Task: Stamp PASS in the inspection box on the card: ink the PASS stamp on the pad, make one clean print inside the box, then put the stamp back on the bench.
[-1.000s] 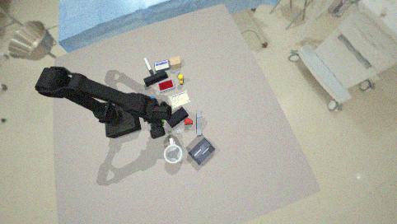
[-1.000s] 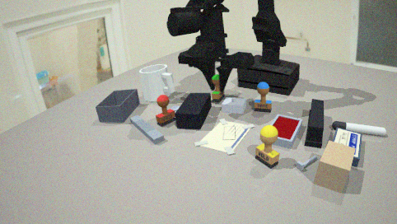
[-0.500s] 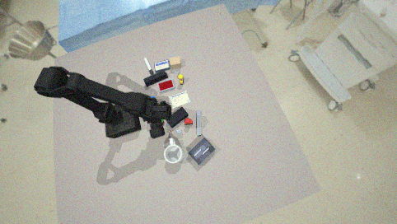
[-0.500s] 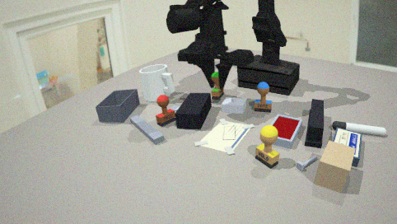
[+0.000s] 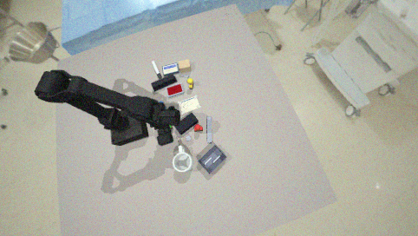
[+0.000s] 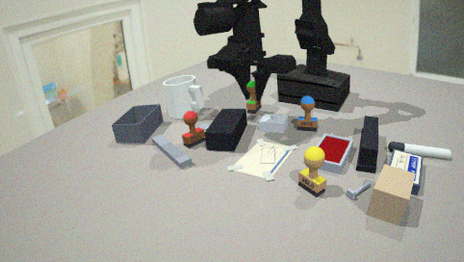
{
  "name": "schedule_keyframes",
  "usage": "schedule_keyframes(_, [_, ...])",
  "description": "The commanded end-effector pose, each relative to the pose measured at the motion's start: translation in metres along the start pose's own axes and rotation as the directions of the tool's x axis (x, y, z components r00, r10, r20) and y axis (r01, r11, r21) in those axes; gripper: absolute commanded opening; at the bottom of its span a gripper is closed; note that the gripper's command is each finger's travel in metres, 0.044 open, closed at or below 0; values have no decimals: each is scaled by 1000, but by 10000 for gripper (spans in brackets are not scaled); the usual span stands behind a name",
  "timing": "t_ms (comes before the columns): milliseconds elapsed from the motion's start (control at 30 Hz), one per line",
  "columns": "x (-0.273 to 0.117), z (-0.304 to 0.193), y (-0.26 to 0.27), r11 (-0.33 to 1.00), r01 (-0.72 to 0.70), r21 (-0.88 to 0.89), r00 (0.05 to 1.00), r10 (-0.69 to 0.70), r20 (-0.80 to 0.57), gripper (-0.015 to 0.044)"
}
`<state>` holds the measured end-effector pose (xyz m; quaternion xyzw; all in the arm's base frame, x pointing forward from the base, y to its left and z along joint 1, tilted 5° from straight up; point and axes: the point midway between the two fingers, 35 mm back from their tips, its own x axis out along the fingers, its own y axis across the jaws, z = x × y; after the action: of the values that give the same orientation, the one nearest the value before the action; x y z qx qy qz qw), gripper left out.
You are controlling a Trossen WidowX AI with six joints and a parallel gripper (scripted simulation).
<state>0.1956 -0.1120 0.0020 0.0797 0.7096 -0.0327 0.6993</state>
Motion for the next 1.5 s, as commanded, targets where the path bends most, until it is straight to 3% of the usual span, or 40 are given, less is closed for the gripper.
schedule_keyframes(0, [-2, 0, 0, 1000, 1, -4, 1000, -1, -1, 0])
schedule_keyframes(1467, [-23, 0, 0, 1000, 3, -4, 1000, -3, -1, 0])
